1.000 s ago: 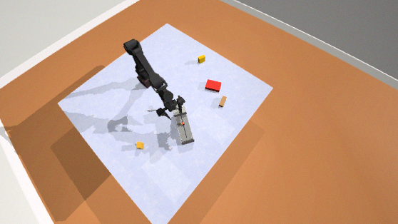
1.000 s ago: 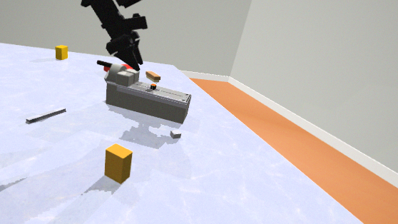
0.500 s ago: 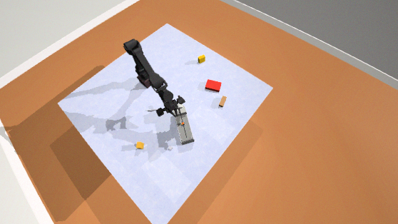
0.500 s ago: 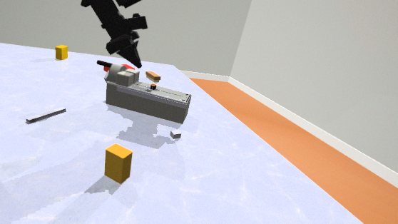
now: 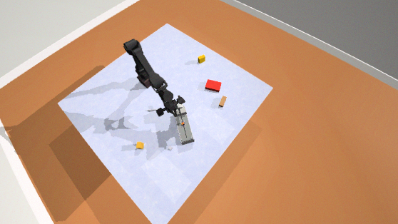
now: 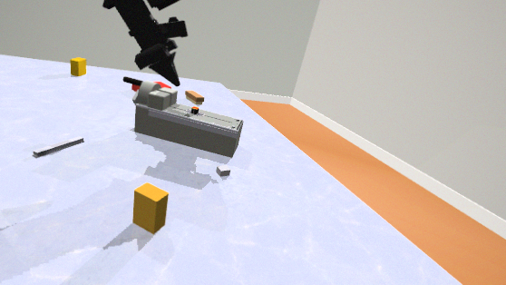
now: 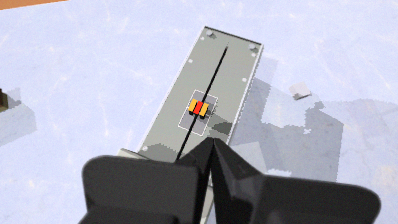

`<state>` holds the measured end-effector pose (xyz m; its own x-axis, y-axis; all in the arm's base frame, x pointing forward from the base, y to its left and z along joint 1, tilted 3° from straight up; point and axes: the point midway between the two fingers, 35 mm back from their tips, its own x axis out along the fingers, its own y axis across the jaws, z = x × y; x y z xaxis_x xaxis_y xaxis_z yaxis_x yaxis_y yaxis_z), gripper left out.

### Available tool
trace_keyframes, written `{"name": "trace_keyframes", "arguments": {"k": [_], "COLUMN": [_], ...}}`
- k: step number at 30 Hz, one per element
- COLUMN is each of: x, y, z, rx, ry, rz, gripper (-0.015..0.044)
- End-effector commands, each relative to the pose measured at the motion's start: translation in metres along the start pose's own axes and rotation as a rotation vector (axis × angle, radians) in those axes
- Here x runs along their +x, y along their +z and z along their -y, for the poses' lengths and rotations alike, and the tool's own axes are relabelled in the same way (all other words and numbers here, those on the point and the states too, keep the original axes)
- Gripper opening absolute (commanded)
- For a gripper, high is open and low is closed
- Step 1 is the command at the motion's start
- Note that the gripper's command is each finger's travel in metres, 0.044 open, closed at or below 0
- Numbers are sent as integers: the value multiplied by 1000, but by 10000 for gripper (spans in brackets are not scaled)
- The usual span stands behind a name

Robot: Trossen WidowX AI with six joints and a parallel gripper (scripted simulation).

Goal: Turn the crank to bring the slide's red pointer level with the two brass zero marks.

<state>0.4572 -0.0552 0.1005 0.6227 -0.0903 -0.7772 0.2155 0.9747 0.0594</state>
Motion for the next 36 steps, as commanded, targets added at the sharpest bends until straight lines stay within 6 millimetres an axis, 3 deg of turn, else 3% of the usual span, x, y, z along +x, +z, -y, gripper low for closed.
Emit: {"name": "trace_keyframes", "arguments": {"k": [1,2,19,20,36], "x": [0,0,0,0,0], "y": [0,0,0,0,0], "z": [0,0,0,0,0], "rx": [0,0,0,0,0], "ry": [0,0,0,0,0], "rz": [0,0,0,0,0], "gripper": [0,0,440,440,20]}}
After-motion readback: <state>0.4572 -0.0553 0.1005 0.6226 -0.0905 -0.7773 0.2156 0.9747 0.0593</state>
